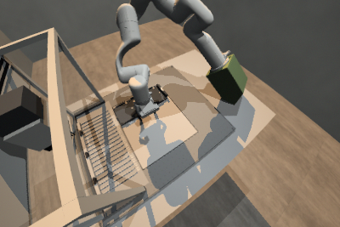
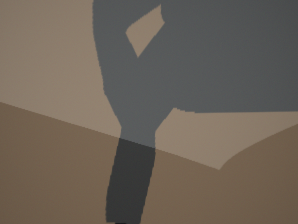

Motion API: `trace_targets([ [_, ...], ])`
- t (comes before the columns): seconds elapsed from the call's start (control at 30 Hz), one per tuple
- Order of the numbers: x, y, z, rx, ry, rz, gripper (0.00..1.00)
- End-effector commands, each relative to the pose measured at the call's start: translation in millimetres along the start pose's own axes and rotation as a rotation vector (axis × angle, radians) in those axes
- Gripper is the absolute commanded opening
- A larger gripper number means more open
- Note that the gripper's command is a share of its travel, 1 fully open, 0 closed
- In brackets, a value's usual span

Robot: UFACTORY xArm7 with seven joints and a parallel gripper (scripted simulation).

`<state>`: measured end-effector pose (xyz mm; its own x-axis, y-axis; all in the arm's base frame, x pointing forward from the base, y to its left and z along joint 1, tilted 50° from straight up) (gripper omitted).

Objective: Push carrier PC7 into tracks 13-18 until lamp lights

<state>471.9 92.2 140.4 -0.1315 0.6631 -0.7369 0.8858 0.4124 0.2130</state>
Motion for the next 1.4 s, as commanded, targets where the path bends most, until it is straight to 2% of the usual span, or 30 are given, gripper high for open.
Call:
trace_targets([
  [0.0,-1,1,-2,-0.004,0.002,-0.001,1.00],
  [1.37,-18,-2,-2,-0.004,0.002,-0.001,1.00],
])
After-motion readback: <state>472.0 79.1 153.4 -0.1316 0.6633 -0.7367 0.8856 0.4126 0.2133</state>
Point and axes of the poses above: the point where the finger pads meet when closed, its own z axis out along the fingers, its own y axis across the jaws, x = y × z, the point moved 10 cm from there along -z, back along the fingers, and after that the axes turned 8 degrees about -z, right-handed, at the moved point
